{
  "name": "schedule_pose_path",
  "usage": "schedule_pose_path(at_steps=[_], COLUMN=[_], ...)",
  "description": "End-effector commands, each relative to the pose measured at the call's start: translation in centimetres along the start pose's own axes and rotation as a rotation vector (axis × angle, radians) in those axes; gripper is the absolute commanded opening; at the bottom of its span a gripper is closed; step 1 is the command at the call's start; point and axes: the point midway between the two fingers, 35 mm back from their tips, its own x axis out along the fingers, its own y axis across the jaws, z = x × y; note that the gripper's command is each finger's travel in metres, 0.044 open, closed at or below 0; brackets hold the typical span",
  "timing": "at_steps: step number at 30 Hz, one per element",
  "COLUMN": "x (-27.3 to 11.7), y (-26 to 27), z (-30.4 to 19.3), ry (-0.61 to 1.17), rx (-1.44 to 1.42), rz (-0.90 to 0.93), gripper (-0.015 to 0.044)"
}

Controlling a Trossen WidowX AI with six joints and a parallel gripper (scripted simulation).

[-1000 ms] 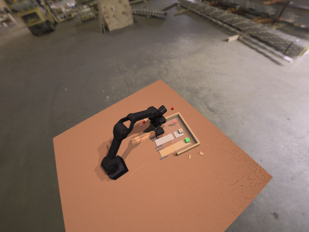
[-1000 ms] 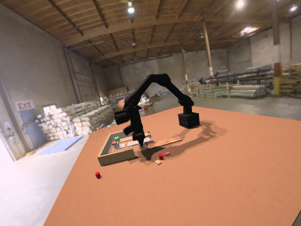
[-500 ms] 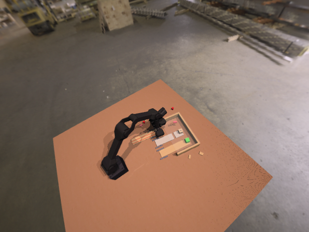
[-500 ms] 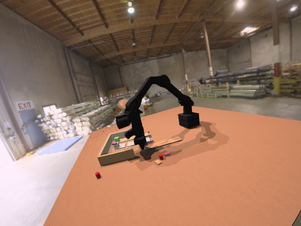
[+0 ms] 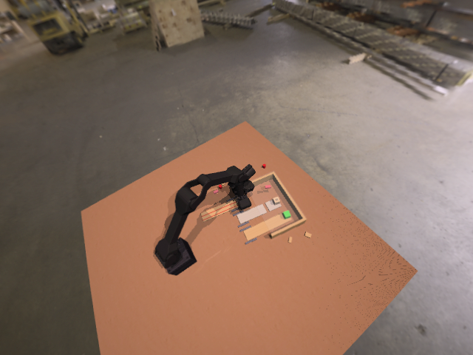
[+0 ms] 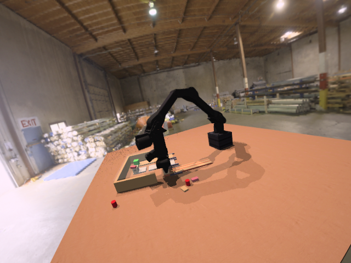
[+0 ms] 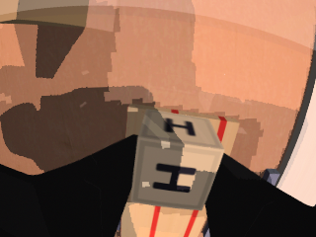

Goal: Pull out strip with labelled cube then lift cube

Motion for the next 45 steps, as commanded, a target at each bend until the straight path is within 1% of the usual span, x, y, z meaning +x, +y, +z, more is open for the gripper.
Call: schedule_pose_path(at_steps=[1, 19, 25, 45], x=[-0.2, -4.1, -4.2, -4.1], y=[-0.1, -2.5, -2.8, -5.7], z=[-0.1, -5.4, -5.9, -12.3], ry=[-0.001, 0.001, 0.001, 0.006], rx=[0.0, -0.006, -0.006, -0.006], rz=[0.0, -0.004, -0.004, -0.006], gripper=[0.0, 0.0, 0.0, 0.0])
